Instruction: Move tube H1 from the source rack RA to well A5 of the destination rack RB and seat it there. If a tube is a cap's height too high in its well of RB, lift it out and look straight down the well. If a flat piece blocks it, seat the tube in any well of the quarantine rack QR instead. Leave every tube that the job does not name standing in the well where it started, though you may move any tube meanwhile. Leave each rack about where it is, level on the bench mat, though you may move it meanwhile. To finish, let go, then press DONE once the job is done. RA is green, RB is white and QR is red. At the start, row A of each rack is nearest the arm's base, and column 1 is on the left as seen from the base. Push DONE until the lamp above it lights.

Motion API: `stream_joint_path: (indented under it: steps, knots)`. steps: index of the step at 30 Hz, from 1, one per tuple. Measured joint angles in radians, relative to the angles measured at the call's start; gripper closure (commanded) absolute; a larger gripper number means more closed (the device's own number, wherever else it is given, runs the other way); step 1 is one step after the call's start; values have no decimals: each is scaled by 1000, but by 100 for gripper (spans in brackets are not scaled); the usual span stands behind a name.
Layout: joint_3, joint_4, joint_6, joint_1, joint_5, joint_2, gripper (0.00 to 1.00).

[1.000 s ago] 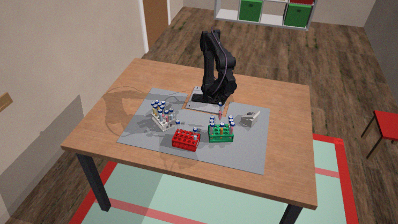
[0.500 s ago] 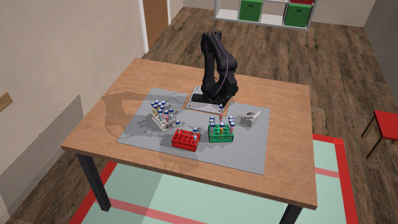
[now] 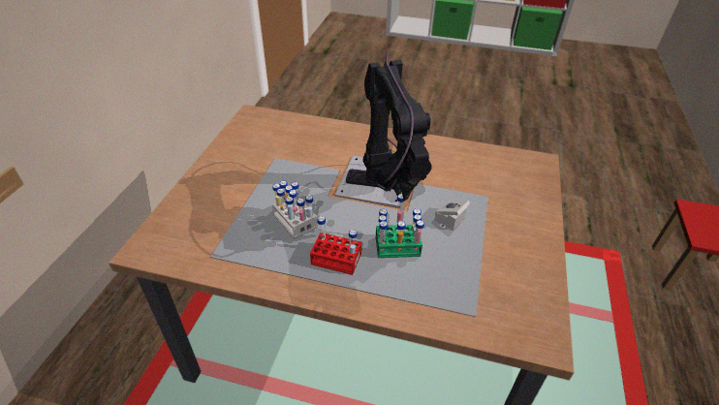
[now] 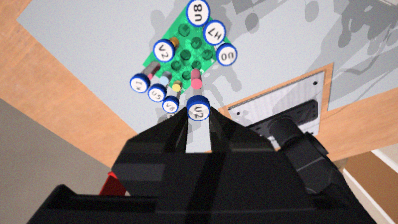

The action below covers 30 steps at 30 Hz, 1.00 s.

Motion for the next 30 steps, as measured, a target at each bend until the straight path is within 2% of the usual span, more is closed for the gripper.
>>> stream_joint_path:
  steps: [15, 30]
  knots:
    - [100, -2, -14, -14, 0, 92, 100]
    - [106, -2, -14, -14, 0, 95, 100]
